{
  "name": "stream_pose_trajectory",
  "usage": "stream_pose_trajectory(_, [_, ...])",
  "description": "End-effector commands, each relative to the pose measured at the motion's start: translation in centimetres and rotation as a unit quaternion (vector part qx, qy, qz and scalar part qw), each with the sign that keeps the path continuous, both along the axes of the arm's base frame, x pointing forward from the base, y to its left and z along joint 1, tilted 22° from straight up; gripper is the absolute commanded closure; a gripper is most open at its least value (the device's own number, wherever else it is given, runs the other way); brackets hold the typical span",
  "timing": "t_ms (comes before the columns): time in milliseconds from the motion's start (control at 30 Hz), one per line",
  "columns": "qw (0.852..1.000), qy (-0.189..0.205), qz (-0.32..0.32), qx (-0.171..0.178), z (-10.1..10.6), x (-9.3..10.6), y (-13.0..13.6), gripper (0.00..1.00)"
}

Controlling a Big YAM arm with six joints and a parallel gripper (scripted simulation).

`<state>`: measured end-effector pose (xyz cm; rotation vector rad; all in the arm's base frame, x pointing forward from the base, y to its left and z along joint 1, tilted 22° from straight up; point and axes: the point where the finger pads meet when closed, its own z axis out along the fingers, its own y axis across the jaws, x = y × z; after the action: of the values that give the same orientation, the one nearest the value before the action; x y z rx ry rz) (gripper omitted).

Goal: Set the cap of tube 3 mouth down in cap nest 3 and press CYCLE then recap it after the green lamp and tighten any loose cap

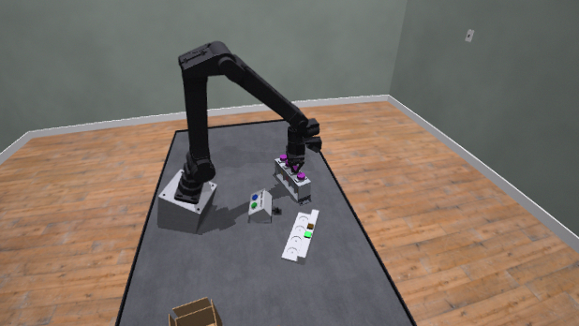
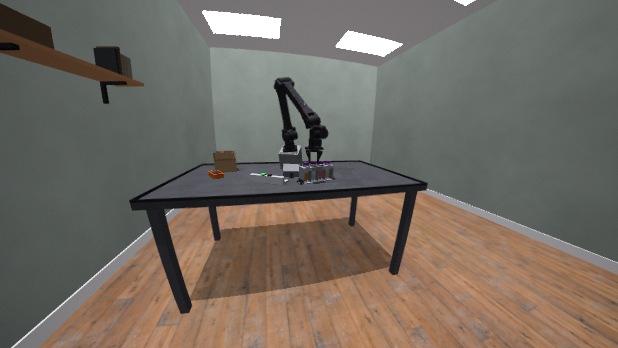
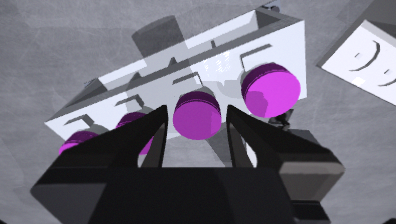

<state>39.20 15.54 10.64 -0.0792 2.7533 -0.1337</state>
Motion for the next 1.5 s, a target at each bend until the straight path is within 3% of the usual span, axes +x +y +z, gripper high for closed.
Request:
stream_pose_trajectory(0, [1.0,-0.011,-0.005,0.008,1.1,0.7,0.5,0.51])
stream_pose_trajectory(100, [0.999,-0.014,0.041,-0.006,2.3,1.1,1.1,0.51])
stream_pose_trajectory(367, [0.98,-0.002,0.187,-0.067,2.3,1.1,1.2,0.51])
stream_pose_trajectory(433, [0.98,-0.002,0.187,-0.067,2.3,1.1,1.2,0.51])
stream_pose_trajectory(733, [0.928,0.011,0.346,-0.135,2.3,1.0,1.3,0.51])
stream_pose_trajectory(1067, [0.923,0.011,0.358,-0.14,2.3,1.0,1.4,0.51])
stream_pose_trajectory(1100, [0.927,0.02,0.347,-0.14,1.2,0.7,0.6,1.0])
stream_pose_trajectory(1467, [0.927,0.02,0.347,-0.14,1.2,0.7,0.6,1.0])
